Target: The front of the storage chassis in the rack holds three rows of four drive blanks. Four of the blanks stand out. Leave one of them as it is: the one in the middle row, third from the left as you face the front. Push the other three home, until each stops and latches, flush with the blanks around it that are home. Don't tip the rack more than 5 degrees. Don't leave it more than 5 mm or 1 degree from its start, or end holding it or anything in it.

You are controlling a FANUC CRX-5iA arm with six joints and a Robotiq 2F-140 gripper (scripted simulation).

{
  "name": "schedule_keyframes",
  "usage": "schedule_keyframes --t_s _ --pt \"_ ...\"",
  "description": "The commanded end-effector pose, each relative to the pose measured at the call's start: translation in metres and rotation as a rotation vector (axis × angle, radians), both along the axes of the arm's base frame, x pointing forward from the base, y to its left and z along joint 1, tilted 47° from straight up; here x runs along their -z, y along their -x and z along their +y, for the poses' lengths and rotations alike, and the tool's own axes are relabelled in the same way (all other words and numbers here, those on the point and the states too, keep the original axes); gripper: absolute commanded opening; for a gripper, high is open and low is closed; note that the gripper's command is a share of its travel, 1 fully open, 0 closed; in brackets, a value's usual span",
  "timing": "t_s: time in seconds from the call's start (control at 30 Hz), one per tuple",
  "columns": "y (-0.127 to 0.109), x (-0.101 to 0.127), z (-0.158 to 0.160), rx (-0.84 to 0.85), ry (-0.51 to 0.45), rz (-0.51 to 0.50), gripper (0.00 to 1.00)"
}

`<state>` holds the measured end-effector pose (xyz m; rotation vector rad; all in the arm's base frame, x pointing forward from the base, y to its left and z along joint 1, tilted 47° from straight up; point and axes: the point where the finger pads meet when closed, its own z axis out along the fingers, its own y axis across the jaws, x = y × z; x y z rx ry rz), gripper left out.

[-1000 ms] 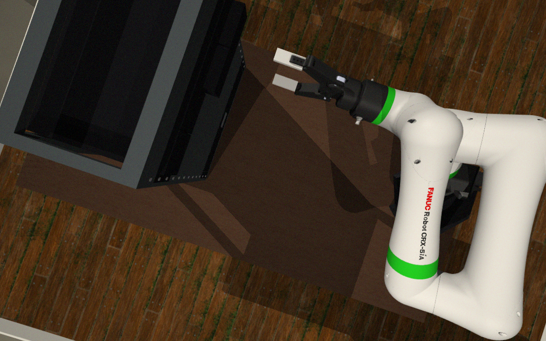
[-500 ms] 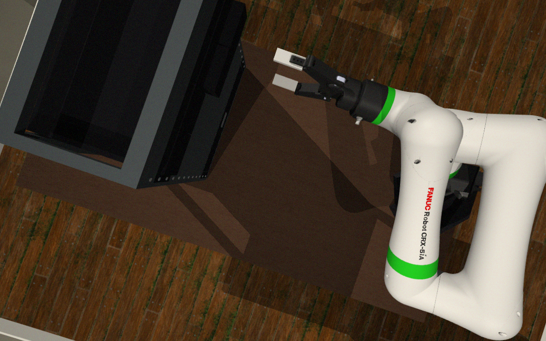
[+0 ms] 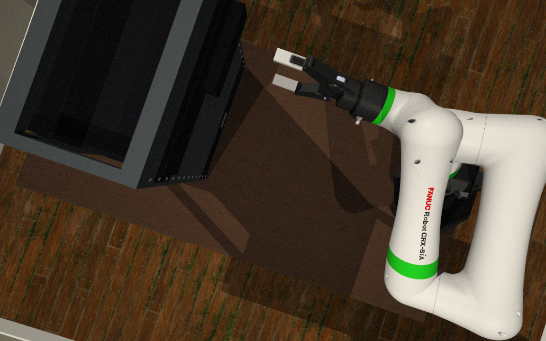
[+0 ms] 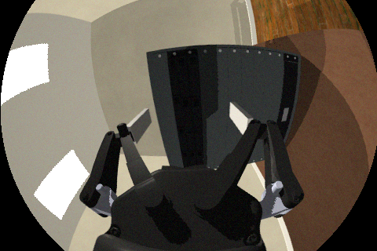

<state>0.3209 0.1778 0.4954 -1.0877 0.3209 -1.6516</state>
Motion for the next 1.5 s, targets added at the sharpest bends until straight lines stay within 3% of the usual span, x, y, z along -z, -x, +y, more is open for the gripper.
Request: schedule_keyframes --t_s 0.0,0.53,0.9,1.47 --pt "0.000 0.000 0.000 0.000 0.000 0.000 1.00" --pt "-0.017 0.001 0.038 0.000 0.000 -0.001 1.00" --pt "-0.042 0.002 0.093 0.000 0.000 -0.001 1.00" --pt "-0.044 0.002 0.097 0.000 0.000 0.000 1.00"
